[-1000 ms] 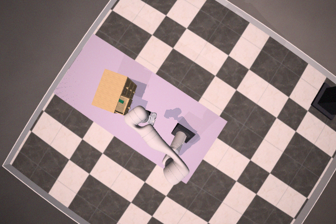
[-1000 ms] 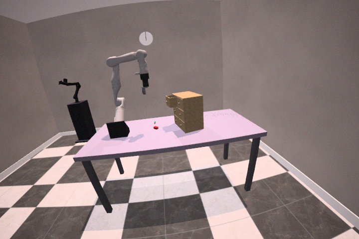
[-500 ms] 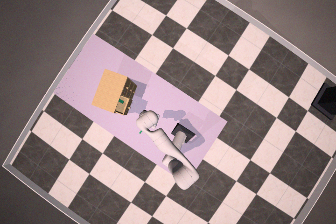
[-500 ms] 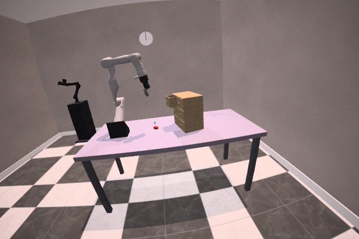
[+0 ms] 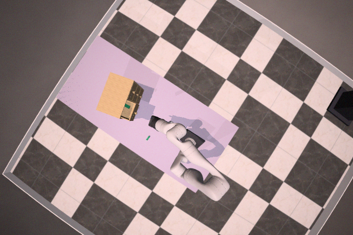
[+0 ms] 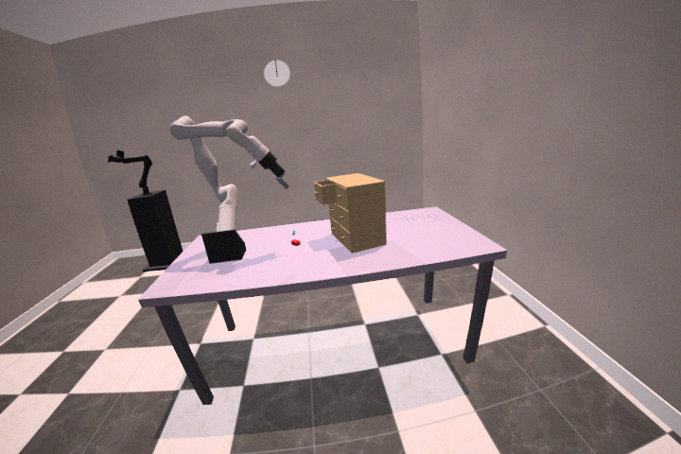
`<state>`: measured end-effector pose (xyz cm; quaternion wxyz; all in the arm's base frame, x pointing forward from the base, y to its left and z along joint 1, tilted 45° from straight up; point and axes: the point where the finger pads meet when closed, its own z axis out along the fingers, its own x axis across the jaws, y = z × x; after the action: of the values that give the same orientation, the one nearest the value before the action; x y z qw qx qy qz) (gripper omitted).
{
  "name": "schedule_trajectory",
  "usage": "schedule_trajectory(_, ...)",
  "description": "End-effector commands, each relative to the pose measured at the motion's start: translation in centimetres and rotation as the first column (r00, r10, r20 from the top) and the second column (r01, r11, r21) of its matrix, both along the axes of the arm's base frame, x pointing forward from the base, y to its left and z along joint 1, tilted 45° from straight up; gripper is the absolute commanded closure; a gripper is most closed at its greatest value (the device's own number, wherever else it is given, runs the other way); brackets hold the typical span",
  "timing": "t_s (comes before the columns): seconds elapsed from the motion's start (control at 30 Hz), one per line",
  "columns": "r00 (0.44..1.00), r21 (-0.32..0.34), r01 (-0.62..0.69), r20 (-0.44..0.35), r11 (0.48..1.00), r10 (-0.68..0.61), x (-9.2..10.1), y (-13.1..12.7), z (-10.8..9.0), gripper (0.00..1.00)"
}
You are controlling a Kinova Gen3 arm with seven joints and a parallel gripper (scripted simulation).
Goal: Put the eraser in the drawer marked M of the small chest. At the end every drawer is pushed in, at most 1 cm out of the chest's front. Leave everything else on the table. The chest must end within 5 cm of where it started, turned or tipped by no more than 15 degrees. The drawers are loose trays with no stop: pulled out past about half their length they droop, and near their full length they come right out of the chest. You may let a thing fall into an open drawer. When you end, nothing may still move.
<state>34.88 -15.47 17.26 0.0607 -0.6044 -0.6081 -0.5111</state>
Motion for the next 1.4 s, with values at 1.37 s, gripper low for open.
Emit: schedule_trajectory(1.37, 0.849, 0.232, 0.351, 0.331, 0.907, -0.413, 2.2, 3.6, -2.8, 0.0)
